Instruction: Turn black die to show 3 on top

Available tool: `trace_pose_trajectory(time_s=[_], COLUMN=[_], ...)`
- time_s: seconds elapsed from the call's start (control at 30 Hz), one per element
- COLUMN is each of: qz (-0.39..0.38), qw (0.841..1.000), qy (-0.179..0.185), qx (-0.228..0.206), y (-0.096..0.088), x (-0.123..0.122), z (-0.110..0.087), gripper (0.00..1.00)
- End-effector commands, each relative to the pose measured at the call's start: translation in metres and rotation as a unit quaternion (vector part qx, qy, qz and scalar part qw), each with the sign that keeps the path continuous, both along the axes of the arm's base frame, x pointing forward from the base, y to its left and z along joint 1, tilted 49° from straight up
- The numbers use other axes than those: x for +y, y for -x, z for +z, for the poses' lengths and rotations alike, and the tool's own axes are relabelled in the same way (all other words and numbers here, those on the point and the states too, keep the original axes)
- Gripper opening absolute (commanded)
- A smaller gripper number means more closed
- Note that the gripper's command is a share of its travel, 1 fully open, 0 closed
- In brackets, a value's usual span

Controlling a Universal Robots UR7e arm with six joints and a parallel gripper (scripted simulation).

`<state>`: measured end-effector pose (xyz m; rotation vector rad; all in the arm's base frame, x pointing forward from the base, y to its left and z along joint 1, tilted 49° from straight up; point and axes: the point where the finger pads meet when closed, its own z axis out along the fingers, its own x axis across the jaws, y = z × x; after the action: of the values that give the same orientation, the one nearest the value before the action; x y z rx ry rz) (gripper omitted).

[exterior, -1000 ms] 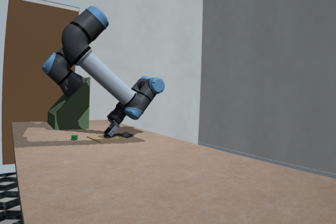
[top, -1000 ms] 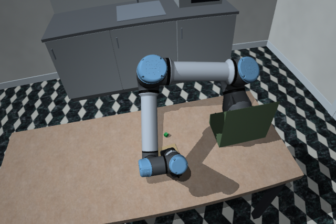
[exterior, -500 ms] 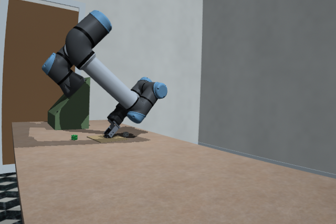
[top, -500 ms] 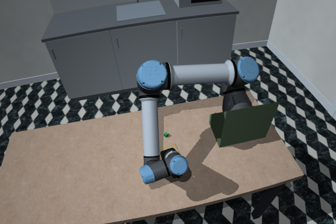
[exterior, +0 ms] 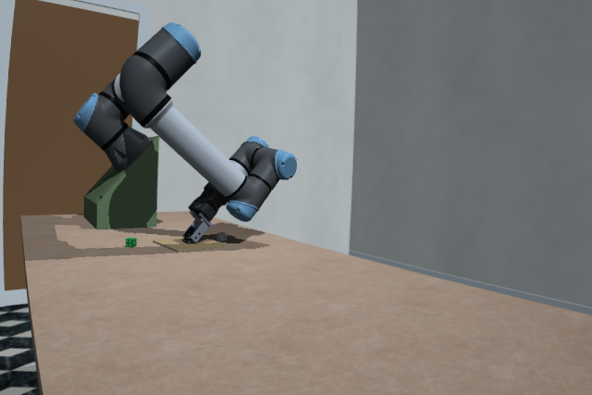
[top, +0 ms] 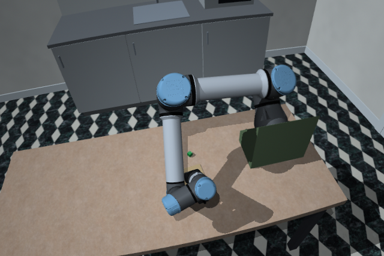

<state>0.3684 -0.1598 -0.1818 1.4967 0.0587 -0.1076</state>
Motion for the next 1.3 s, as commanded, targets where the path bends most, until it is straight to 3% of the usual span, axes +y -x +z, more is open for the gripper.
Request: trace_pose_trajectory(time_s=[0.0, 0.93, 0.97, 1.27], qz=[0.004, 0.004, 0.004, 0.004], qw=[1.000, 1.000, 1.000, 1.000], qy=[-0.001, -0.001, -0.001, -0.001], qx=[0.000, 0.000, 0.000, 0.000], y=[-0.0004, -0.0004, -0.0004, -0.0004], x=[-0.0001, -0.0001, -0.0001, -0.0001], z=[0.0004, 0.0004, 0.0004, 0.0004], gripper=[0.70, 0.70, 0.40, 0.40])
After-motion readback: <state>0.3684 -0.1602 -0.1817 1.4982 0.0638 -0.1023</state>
